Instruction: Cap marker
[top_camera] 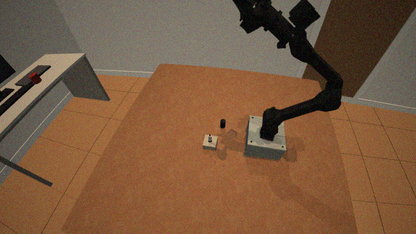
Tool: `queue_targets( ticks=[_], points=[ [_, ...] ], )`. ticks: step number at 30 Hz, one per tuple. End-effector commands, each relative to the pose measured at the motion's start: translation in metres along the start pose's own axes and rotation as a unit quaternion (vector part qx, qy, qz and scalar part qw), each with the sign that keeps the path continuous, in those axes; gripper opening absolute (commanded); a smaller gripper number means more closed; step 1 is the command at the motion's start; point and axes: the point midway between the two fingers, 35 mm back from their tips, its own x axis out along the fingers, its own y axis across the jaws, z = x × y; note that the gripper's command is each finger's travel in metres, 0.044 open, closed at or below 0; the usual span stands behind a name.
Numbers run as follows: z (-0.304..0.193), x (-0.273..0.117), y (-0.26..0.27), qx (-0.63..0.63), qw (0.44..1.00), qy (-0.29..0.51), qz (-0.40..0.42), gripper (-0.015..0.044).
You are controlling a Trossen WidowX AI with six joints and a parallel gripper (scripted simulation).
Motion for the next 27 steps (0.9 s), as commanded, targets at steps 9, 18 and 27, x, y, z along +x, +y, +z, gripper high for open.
queue_targets(
  ticks=[9, 18, 27],
  points=[
    [0.124, 0.024, -0.022, -0.218, 0.957, -0.179, -0.068, 0.0242],
    [0.273, 0.000, -0.037, -0.433, 0.794, -0.350, -0.244, 0.0242],
    [0.397, -0.085, -0.037, -0.537, 0.532, -0.418, -0.504, 0.0242]
  ],
)
